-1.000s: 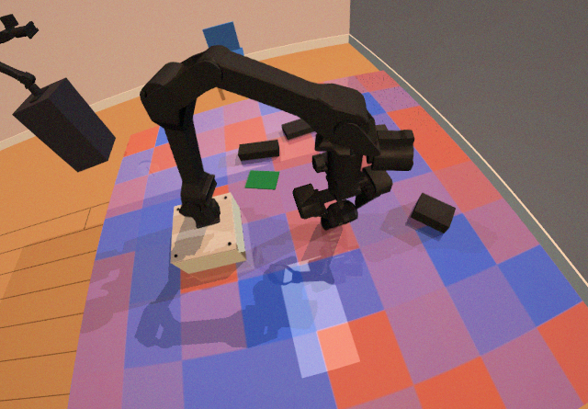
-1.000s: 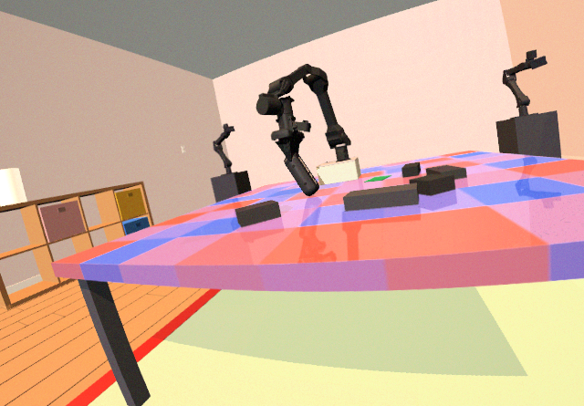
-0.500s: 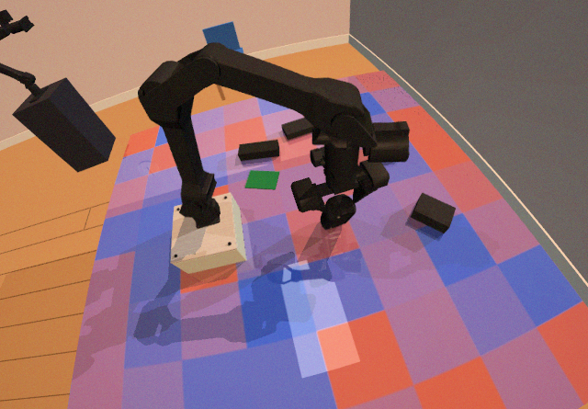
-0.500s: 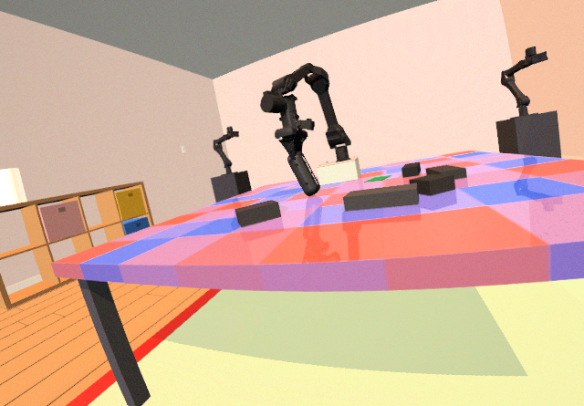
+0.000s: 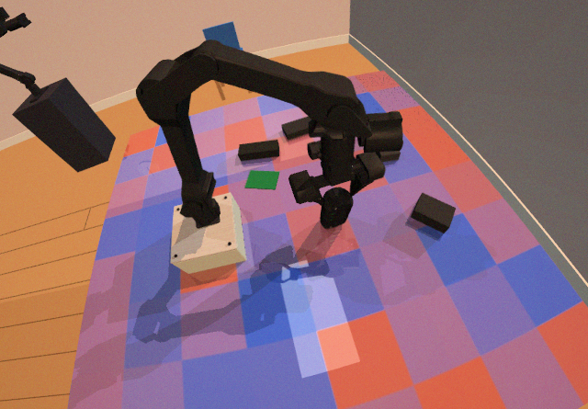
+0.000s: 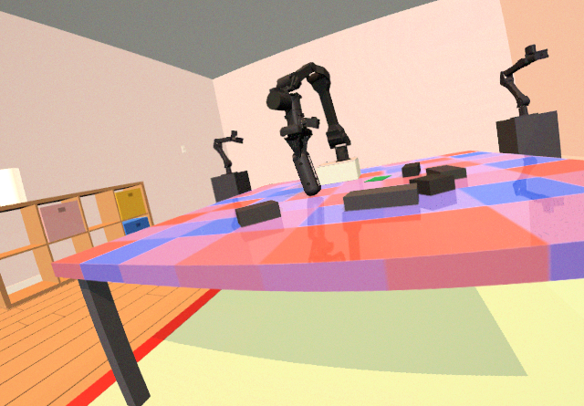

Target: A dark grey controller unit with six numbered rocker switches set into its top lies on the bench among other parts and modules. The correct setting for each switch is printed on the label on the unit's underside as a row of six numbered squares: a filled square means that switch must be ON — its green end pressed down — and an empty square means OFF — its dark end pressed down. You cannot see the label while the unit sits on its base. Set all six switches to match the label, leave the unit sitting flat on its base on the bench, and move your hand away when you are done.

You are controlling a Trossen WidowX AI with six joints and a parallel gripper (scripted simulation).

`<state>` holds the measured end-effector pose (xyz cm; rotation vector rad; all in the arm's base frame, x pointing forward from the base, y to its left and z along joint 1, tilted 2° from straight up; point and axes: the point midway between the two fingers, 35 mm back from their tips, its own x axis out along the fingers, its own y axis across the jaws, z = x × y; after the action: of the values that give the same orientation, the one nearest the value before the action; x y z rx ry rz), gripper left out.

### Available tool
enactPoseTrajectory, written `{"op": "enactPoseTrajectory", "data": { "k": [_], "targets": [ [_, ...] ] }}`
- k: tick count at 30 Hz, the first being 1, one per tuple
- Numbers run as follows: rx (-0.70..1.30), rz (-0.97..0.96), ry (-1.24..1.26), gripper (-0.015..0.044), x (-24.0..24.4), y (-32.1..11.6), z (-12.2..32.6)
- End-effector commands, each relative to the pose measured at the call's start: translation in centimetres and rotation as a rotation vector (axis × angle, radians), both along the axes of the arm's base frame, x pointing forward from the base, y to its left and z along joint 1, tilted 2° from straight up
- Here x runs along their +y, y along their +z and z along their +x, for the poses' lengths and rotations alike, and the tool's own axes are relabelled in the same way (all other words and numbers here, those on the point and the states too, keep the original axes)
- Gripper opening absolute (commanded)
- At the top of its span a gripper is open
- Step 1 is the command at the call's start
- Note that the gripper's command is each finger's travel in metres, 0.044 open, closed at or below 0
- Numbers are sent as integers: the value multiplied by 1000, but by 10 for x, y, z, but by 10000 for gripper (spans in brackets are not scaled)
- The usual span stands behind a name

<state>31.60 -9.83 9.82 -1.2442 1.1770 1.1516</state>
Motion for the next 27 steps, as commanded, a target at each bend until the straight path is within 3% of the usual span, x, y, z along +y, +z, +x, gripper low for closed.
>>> {"op": "enactPoseTrajectory", "data": {
  "k": [1, 27],
  "targets": [
    [6, 9, 0, 338, 7, -3, -1],
    [6, 11, 0, 338, 28, -4, -1]
  ]
}}
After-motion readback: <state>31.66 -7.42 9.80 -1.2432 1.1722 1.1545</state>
